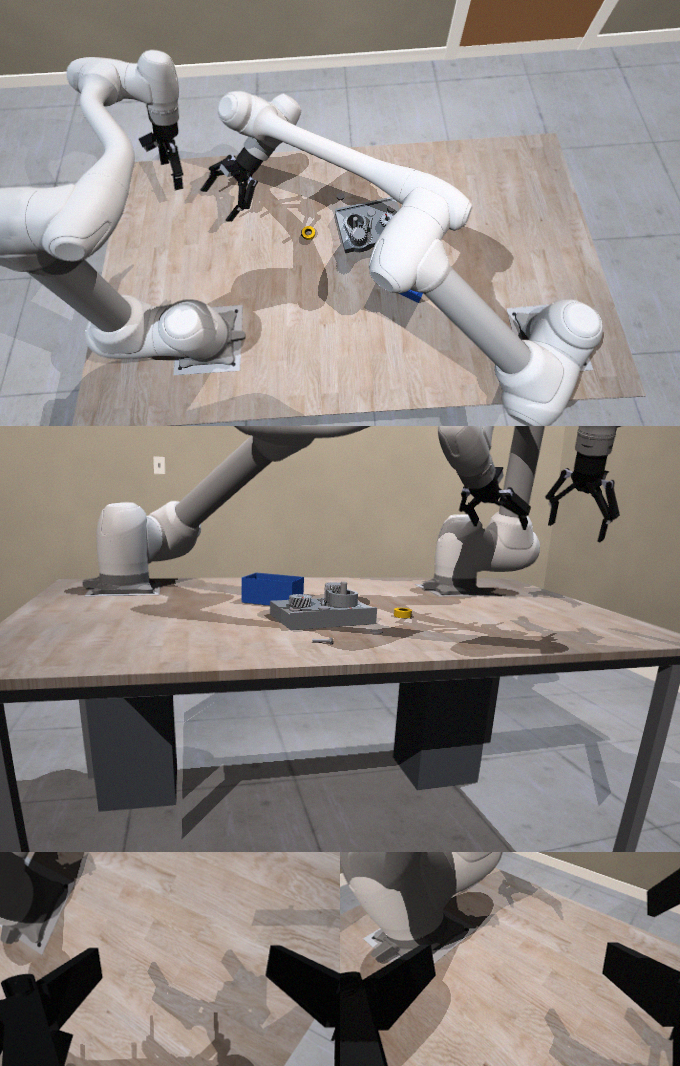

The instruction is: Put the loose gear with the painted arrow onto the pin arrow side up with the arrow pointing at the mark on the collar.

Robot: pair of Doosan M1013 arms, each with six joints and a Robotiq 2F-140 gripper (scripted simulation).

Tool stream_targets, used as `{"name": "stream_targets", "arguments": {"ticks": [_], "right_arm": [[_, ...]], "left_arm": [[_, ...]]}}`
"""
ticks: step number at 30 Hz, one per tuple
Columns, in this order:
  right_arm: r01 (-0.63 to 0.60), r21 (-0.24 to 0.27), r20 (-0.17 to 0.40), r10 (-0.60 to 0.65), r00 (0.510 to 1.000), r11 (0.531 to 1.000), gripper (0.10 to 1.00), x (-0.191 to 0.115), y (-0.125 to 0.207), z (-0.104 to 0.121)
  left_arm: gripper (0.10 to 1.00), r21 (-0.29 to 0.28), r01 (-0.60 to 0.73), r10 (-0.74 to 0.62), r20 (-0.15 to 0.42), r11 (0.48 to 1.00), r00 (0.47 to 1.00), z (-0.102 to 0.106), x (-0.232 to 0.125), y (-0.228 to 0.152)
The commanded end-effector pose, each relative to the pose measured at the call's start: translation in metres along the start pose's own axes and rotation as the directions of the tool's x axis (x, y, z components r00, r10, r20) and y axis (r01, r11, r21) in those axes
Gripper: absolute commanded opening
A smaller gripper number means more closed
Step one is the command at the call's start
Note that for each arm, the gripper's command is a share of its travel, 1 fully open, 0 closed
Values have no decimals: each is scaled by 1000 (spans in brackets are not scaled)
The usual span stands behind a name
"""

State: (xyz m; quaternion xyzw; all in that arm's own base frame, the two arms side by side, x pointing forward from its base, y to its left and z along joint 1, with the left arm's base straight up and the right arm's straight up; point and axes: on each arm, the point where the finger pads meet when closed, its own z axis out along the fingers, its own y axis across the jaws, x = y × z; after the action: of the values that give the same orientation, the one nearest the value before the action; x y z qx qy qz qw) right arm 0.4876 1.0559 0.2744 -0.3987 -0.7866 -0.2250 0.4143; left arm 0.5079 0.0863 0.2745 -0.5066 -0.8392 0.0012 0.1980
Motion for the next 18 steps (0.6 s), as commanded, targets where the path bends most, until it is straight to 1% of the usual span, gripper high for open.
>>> {"name": "stream_targets", "arguments": {"ticks": [1,3,5,6,7,9,13,17,18], "right_arm": [[2,-1,-1,-2,1000,1000,1000,2,0,-1],[1,-1,0,-1,1000,1000,1000,2,0,-2],[-4,-4,20,4,1000,1000,1000,-5,-3,-6],[-12,-7,45,12,999,1000,1000,-14,-8,-12],[-22,-12,82,23,996,1000,1000,-27,-15,-21],[-47,-26,183,51,982,999,1000,-60,-36,-46],[-66,-39,273,74,959,997,1000,-96,-61,-73],[-82,-55,370,97,924,995,1000,-132,-90,-104],[-82,-55,370,97,924,995,1000,-132,-90,-104]], "left_arm": [[1000,-1,0,0,0,1000,1000,-1,0,0],[1000,-1,0,0,0,1000,1000,-1,0,0],[1000,0,0,0,0,1000,1000,0,1,0],[1000,0,-1,1,0,1000,1000,0,1,0],[1000,1,-1,1,1,1000,1000,0,2,0],[1000,5,-4,4,2,1000,1000,2,4,1],[1000,21,-15,15,7,1000,1000,9,16,3],[1000,50,-36,35,19,998,999,23,36,7],[1000,50,-36,35,19,998,999,23,36,7]]}}
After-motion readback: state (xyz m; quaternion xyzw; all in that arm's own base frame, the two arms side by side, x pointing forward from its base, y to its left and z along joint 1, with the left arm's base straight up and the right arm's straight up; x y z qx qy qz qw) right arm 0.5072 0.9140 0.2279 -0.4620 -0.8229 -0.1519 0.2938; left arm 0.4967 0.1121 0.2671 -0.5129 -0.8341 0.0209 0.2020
